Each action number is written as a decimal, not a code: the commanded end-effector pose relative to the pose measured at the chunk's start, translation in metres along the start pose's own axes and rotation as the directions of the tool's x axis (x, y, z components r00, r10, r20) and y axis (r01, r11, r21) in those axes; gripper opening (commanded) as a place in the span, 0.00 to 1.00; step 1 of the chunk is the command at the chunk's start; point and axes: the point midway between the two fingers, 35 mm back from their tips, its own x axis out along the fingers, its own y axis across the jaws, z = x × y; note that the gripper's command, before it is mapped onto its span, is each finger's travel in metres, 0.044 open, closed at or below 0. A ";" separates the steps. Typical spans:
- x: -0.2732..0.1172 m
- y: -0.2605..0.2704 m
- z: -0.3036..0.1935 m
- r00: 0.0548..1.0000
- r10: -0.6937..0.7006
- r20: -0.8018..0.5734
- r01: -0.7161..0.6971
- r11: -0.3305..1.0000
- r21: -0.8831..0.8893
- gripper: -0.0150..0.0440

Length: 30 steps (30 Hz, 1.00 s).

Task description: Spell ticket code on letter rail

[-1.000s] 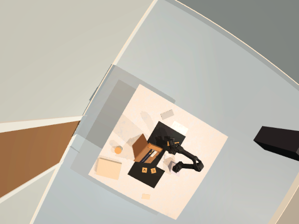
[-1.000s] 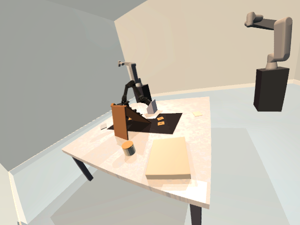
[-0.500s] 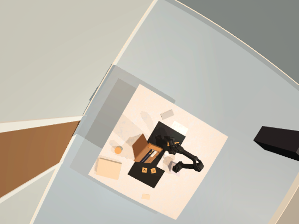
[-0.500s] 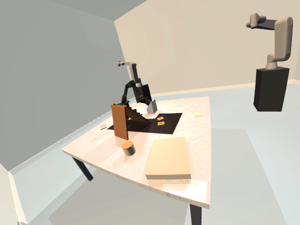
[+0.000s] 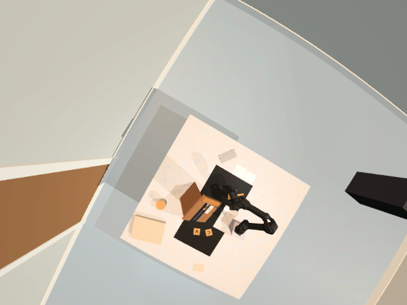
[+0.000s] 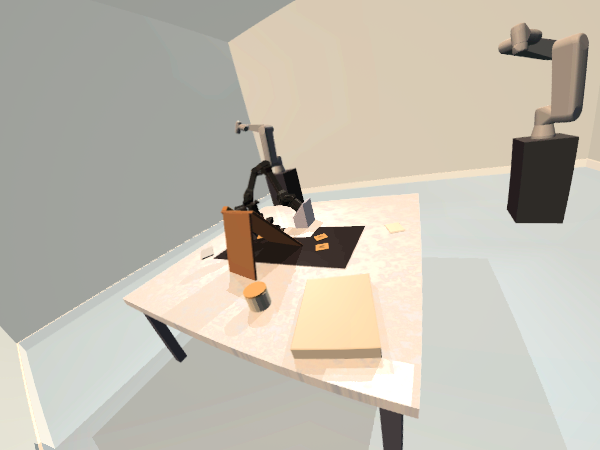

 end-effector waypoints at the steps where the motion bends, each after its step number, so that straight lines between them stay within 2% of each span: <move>1: -0.003 0.000 0.000 1.000 0.008 0.000 -0.008 1.000 0.004 0.25; 30: -0.014 -0.006 -0.001 1.000 0.007 0.000 -0.007 1.000 0.004 0.25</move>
